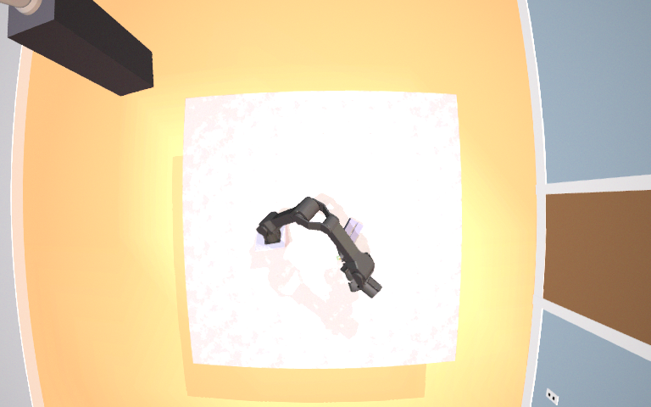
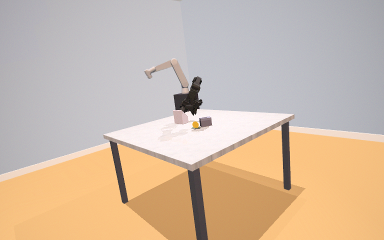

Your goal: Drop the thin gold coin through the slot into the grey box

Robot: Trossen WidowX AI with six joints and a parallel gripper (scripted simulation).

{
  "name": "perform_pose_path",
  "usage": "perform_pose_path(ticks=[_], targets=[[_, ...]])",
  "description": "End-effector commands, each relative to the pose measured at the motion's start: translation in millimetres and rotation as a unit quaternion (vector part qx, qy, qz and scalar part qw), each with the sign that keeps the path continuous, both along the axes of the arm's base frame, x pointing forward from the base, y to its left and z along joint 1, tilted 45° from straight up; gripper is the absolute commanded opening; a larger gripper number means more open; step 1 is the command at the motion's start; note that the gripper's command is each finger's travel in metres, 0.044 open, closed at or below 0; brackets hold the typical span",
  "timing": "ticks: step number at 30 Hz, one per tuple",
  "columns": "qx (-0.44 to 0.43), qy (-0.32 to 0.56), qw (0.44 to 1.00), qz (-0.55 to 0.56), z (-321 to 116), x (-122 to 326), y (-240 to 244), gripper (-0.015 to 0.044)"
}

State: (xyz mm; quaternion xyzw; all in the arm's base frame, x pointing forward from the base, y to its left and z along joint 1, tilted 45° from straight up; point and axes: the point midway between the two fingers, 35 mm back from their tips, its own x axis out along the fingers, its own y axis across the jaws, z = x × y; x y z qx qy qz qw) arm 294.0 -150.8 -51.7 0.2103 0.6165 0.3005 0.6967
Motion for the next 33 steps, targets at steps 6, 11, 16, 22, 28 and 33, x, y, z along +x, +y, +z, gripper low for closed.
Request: perform_pose_path(ticks=[6, 11, 16, 22, 28, 33], targets=[[0.011, 0.006, 1.0, 0.004, -20.9, -1.8, 26.2, 0.0161], [0.011, 0.006, 1.0, 0.004, -28.2, -2.2, 33.8, 0.0161], [0.011, 0.006, 1.0, 0.004, -33.4, -1.5, 38.5, 0.0161], [0.011, 0.006, 1.0, 0.005, -40.6, -0.6, 45.1, 0.0161], [0.011, 0.006, 1.0, 0.005, -47.7, 0.2, 51.8, 0.0161], [0.011, 0.006, 1.0, 0.004, -53.5, 0.6, 57.4, 0.0161]])
